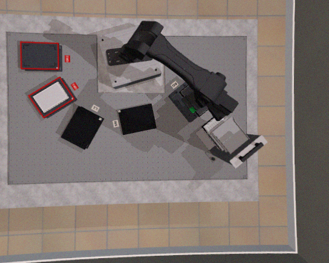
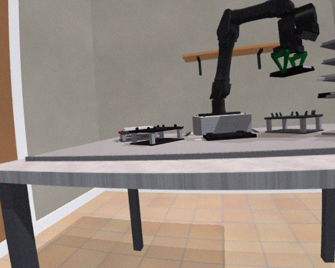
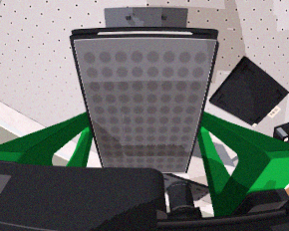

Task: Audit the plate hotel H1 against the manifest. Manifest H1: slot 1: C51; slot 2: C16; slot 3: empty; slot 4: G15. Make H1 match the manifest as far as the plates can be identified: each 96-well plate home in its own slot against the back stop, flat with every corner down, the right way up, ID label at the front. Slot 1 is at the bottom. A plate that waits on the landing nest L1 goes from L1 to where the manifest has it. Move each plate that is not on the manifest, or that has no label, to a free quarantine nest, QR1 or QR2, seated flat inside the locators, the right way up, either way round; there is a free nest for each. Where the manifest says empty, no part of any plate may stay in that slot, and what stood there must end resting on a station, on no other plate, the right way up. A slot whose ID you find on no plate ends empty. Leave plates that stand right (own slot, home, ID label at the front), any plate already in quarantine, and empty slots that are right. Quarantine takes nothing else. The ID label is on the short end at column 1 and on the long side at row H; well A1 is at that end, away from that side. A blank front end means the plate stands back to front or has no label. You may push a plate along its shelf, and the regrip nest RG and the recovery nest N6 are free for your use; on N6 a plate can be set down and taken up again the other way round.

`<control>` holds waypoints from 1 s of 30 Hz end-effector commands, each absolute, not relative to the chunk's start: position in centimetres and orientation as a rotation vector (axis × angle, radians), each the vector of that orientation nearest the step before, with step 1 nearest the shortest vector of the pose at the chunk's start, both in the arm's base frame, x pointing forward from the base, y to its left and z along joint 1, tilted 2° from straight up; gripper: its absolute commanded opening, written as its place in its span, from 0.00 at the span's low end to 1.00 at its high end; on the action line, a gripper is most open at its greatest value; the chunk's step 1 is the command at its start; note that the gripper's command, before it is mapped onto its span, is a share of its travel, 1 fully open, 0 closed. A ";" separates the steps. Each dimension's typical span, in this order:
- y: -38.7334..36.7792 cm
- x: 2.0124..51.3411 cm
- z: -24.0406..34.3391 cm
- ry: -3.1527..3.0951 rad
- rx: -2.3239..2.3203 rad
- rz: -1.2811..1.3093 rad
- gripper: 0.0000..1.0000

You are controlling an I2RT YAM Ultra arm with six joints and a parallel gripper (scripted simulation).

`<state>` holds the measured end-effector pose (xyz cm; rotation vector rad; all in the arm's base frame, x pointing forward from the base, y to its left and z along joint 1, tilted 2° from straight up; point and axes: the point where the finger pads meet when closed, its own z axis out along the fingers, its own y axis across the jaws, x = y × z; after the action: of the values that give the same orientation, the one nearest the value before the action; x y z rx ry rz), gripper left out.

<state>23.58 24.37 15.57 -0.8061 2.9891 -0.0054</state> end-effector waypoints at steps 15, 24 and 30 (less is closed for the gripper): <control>22.0 24.3 17.9 3.025 -0.627 0.004 0.86; 20.0 25.5 18.0 3.056 -0.449 0.008 0.86; 18.2 26.4 18.0 3.075 -0.296 0.011 0.86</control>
<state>26.13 18.66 16.97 -0.3676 3.1005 -0.0193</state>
